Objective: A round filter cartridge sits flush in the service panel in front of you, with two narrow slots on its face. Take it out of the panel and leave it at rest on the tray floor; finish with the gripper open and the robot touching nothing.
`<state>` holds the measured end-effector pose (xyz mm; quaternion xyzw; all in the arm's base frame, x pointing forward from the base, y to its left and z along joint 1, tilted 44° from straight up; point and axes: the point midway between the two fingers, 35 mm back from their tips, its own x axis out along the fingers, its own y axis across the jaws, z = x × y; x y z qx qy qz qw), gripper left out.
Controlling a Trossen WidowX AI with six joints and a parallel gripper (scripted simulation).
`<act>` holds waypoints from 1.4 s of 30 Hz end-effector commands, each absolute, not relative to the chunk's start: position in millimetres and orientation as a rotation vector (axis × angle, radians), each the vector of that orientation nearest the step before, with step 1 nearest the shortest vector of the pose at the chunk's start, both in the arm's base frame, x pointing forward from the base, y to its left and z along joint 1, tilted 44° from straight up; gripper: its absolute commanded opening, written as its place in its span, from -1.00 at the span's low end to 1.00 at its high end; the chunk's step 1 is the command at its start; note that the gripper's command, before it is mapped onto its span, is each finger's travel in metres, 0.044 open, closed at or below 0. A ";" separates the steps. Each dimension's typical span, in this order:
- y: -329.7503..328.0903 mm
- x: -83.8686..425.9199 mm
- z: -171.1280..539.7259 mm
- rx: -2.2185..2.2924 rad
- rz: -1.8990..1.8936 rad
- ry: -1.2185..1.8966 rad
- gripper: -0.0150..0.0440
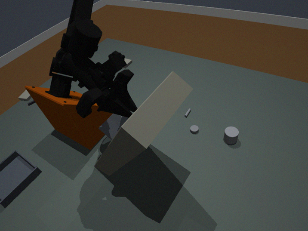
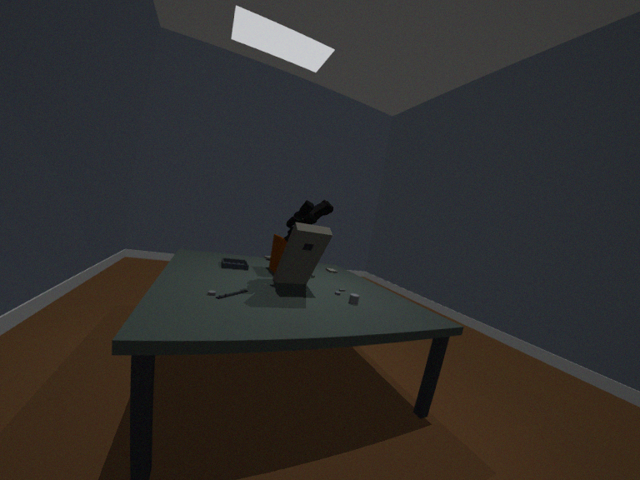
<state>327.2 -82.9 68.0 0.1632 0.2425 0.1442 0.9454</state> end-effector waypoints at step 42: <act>-78.2 339.2 62.4 0.336 0.291 0.495 -0.09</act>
